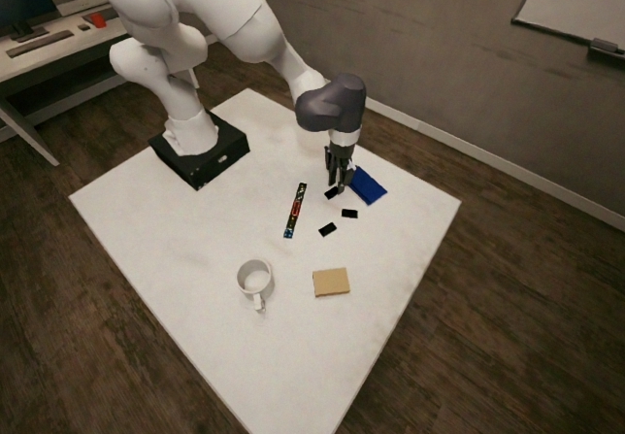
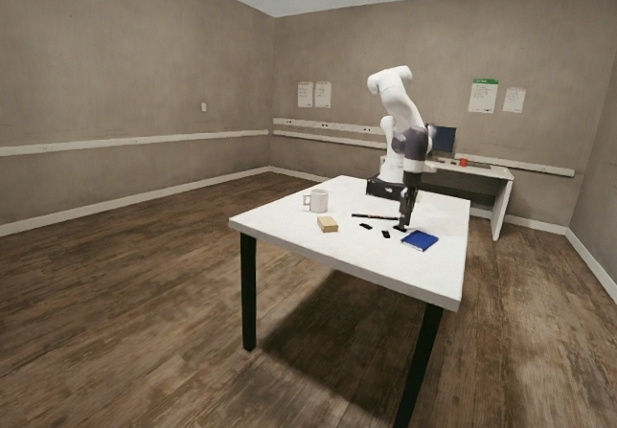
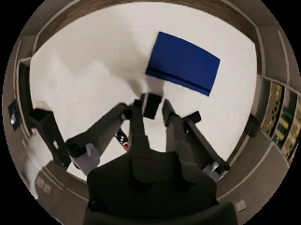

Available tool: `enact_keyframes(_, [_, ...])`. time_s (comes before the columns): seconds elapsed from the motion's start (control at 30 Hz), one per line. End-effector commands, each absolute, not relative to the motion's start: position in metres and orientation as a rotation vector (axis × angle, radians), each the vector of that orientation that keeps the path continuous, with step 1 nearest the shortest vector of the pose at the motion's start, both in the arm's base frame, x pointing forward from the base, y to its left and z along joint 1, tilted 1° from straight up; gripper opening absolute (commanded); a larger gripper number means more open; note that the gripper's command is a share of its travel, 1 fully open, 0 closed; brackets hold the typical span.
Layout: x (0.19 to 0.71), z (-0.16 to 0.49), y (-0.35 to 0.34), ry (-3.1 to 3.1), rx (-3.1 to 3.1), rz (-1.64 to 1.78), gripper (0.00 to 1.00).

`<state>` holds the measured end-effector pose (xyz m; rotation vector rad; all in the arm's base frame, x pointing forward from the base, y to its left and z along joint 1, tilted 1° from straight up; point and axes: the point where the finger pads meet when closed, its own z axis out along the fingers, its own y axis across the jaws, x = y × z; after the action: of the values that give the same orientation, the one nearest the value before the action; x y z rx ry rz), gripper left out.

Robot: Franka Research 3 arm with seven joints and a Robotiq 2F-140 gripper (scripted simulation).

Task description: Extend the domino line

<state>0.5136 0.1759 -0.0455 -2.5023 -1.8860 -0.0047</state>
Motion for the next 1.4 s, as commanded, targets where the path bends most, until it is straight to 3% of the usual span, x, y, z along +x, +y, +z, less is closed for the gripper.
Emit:
enact_keyframes(0.0, [0.5135, -0.0454, 0.1755, -1.874, -2.511, -0.008, 0.34])
enact_keyframes(1.37, [0.5135, -0.0409, 0.1773, -1.893, -2.532, 0.065, 0.34])
